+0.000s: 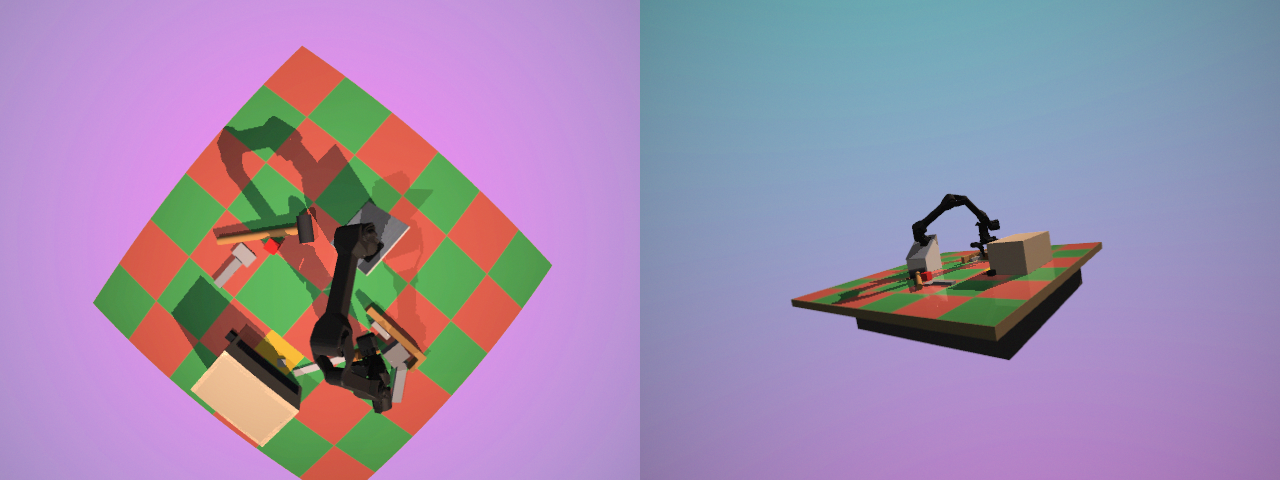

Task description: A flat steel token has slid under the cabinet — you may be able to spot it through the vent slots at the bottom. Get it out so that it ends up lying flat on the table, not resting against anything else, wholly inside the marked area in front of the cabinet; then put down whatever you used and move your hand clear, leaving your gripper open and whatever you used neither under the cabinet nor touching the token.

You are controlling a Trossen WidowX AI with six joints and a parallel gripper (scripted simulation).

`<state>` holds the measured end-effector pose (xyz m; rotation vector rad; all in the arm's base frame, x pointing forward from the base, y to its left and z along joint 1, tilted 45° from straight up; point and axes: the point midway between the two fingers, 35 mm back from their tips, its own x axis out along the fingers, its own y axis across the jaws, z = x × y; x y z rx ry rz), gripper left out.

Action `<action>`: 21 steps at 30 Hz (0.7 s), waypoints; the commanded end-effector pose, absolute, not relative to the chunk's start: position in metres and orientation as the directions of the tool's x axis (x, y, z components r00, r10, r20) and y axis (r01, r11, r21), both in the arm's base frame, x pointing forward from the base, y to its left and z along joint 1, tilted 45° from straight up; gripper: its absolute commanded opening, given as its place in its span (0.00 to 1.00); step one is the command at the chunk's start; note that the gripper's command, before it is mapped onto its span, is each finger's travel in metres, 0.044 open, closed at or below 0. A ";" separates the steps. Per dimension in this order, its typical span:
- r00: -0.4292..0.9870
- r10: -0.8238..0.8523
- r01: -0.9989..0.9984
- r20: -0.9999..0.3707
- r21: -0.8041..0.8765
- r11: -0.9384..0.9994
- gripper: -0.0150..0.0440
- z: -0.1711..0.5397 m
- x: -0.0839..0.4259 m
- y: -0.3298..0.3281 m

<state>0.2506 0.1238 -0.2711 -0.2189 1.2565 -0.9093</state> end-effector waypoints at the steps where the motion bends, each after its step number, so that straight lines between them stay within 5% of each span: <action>1: 0.024 -0.692 0.469 -0.721 -0.603 0.645 0.59 -0.271 0.251 0.124; 5: 0.035 -0.690 0.468 -0.723 -0.598 0.650 0.71 -0.271 0.250 0.124; 21: 0.049 -0.688 0.469 -0.724 -0.592 0.656 0.71 -0.279 0.250 0.115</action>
